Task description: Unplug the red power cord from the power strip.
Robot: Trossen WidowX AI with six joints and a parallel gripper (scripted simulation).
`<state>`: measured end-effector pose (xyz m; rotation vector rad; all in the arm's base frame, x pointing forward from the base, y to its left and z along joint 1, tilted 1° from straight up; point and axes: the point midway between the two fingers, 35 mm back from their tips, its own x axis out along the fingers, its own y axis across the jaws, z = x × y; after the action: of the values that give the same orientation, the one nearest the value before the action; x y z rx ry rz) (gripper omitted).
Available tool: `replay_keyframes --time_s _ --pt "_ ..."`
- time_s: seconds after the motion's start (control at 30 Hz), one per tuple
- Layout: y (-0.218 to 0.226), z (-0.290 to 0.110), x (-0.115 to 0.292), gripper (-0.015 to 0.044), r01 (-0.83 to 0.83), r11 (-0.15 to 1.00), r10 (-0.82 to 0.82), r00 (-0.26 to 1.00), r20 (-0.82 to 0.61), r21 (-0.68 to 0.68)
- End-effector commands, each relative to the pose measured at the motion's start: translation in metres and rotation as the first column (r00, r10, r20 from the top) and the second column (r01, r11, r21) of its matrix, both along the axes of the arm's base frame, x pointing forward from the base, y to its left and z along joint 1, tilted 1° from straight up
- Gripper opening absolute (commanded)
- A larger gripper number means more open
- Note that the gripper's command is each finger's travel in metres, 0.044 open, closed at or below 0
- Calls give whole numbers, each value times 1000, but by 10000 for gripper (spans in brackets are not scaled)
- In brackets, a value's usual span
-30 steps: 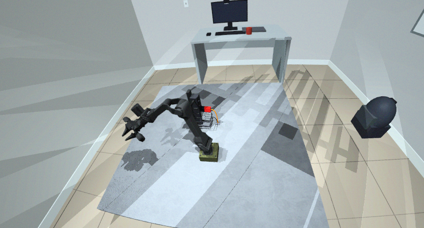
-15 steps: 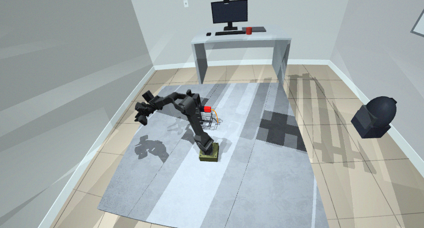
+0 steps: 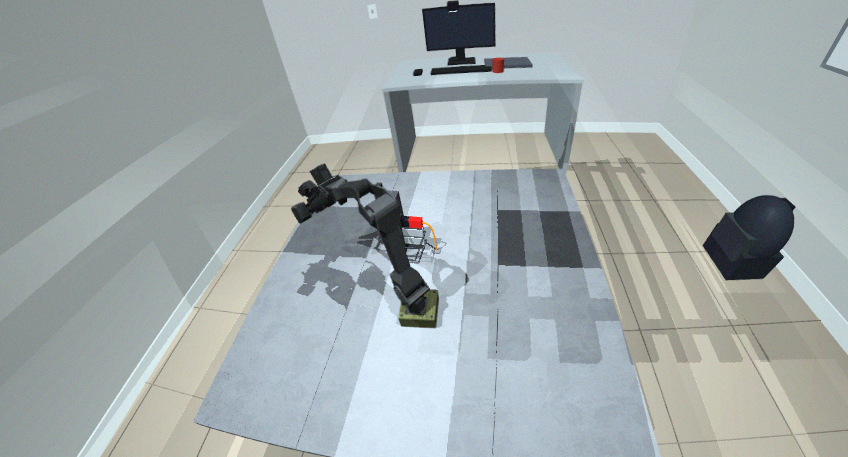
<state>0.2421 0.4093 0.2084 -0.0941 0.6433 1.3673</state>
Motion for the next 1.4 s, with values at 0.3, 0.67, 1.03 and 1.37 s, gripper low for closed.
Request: replay_keyframes --time_s 0.3,0.67,1.03,1.37 --pt "-110 17 119 160 545 833 -552 805 -219 -95" --pt "-217 18 192 160 782 609 -783 567 -256 -131" --pt "-352 -43 150 160 791 -27 -828 -361 -430 -612" --pt "-417 -61 68 160 342 -401 -404 -899 -171 -850"
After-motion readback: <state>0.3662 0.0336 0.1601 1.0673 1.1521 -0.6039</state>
